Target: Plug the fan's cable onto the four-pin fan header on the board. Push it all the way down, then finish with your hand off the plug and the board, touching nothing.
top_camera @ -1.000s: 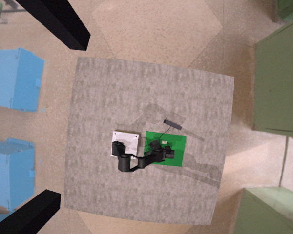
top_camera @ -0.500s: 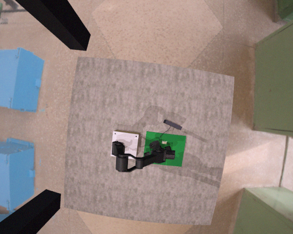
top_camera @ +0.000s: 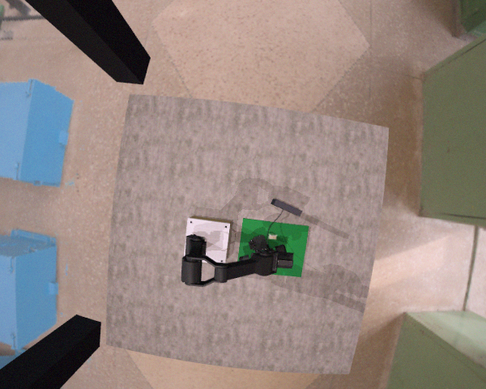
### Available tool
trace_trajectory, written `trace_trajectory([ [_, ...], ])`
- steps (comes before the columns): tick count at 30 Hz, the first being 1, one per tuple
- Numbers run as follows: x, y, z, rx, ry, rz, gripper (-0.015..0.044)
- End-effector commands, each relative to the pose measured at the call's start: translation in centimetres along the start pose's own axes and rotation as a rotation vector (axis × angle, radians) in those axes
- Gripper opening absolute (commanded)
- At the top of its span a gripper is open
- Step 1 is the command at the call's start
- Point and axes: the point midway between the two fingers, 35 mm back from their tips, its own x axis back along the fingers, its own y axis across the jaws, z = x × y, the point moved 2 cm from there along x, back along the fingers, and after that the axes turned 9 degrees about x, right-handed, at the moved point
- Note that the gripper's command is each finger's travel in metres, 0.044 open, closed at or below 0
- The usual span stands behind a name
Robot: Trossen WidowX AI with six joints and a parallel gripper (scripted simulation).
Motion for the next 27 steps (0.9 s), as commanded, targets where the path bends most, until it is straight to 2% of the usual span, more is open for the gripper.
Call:
trace_trajectory([
  [1,1.5,0.0,0.5,-0.001,0.008,0.007,0.0000],
  [12,3.7,0.2,0.8,-0.011,0.006,0.008,0.0000],
  [27,4.4,-4.5,1.3,-0.275,-0.078,0.020,0.0000],
])
